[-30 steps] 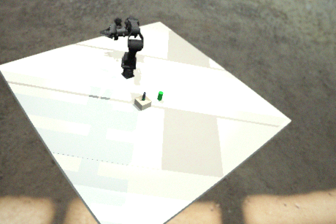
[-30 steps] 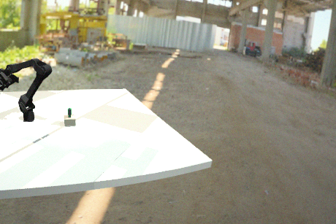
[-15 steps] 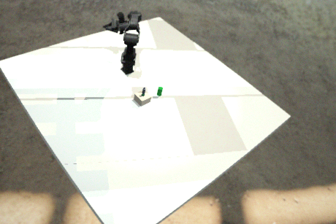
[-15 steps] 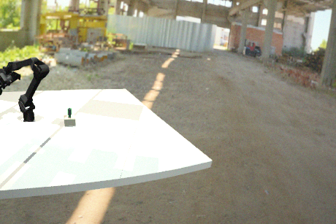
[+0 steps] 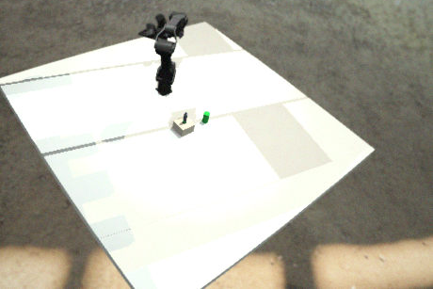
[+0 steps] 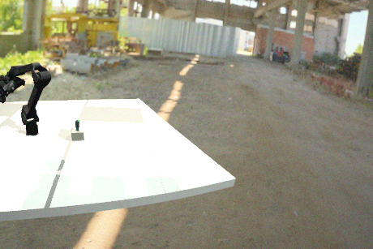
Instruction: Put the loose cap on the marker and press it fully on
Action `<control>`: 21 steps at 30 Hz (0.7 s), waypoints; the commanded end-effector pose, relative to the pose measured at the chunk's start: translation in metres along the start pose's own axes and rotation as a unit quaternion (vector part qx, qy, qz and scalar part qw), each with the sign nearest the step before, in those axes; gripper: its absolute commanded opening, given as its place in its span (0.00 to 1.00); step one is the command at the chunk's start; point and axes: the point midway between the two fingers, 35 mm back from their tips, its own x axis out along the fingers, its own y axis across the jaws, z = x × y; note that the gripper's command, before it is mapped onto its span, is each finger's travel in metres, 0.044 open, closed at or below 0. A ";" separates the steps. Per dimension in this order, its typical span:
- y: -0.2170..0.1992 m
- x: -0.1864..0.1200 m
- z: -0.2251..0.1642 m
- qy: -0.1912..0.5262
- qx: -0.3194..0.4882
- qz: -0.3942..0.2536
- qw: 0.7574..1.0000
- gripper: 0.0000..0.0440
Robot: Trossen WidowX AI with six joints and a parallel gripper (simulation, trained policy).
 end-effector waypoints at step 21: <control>-0.044 -0.041 0.003 0.013 -0.004 -0.126 0.992 0.71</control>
